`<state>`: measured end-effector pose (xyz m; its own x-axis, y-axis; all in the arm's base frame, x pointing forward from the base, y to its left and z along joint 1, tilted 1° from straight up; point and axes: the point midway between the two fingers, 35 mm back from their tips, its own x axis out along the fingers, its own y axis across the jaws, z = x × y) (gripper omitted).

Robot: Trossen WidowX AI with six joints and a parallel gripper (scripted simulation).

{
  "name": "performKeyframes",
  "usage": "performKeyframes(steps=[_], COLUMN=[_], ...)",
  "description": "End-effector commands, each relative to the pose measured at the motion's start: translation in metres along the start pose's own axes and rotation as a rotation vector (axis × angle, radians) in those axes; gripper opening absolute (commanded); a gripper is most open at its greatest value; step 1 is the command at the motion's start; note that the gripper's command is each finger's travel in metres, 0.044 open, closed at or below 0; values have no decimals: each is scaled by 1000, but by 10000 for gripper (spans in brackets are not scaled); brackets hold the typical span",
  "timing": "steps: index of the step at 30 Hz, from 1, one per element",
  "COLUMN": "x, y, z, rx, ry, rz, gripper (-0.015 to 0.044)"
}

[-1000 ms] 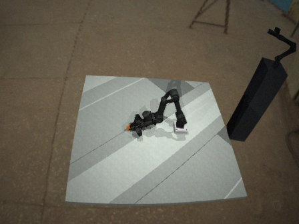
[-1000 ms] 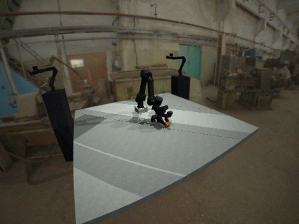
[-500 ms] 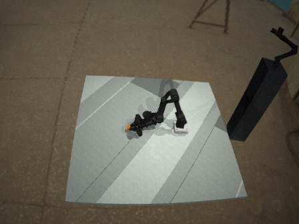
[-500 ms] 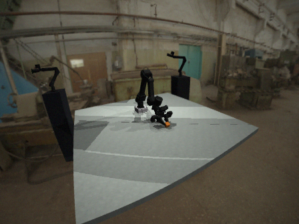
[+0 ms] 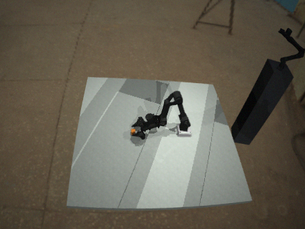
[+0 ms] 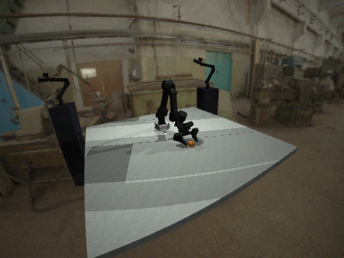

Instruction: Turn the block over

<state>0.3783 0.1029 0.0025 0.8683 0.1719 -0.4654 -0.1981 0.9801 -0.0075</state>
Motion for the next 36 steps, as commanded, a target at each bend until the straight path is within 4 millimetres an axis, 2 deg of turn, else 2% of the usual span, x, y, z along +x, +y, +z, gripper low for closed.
performKeyframes(steps=[1,30,36], x=[0,0,6], y=[-1,-1,1], z=[-1,-1,12], rx=[4,4,2], ry=[0,0,171], rz=[-5,-5,-3], gripper=[440,440,440])
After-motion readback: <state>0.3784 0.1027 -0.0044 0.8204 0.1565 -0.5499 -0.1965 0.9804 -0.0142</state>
